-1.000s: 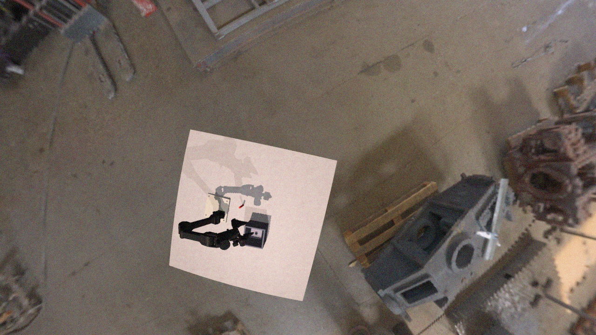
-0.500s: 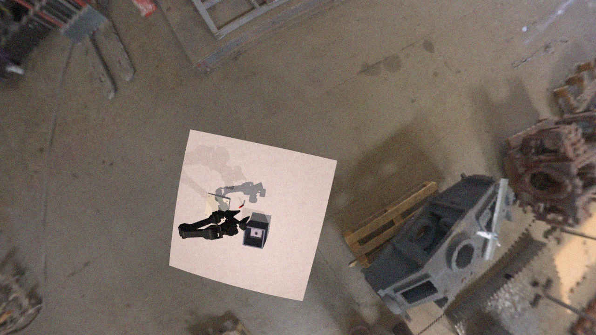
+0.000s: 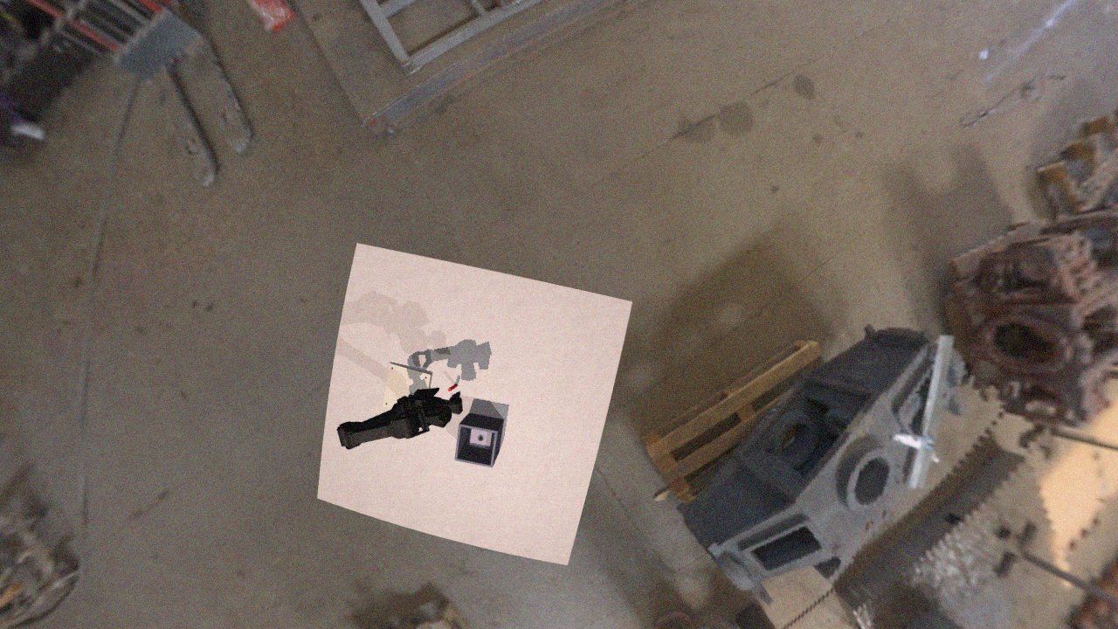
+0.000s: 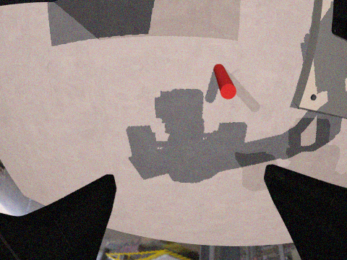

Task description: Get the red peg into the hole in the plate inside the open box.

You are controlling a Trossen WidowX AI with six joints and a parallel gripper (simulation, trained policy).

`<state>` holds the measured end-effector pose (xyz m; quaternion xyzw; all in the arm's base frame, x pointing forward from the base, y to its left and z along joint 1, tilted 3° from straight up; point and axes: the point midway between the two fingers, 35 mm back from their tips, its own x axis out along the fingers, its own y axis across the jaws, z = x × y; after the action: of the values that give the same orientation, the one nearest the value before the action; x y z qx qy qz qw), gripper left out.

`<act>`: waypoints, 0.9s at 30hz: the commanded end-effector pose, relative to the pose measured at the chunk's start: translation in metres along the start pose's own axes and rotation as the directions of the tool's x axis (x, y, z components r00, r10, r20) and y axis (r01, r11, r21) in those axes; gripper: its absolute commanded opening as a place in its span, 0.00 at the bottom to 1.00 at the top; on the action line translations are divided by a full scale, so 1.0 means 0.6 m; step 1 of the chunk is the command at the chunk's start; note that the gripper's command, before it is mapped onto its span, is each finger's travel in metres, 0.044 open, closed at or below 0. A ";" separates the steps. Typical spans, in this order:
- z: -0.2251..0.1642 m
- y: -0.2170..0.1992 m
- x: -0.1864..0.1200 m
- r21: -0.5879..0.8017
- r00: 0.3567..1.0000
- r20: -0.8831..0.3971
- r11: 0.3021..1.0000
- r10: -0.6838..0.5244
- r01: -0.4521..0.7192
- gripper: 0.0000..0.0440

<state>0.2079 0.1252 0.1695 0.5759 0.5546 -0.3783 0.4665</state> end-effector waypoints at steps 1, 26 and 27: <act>0.006 -0.018 0.019 -0.021 0.998 0.028 0.998 -0.065 0.065 1.00; 0.064 -0.085 0.138 -0.057 0.960 0.134 0.966 -0.245 0.254 1.00; 0.067 -0.086 0.143 -0.055 0.960 0.137 0.966 -0.245 0.254 1.00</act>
<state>0.1703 0.1114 0.0802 0.4655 0.6050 -0.4438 0.4694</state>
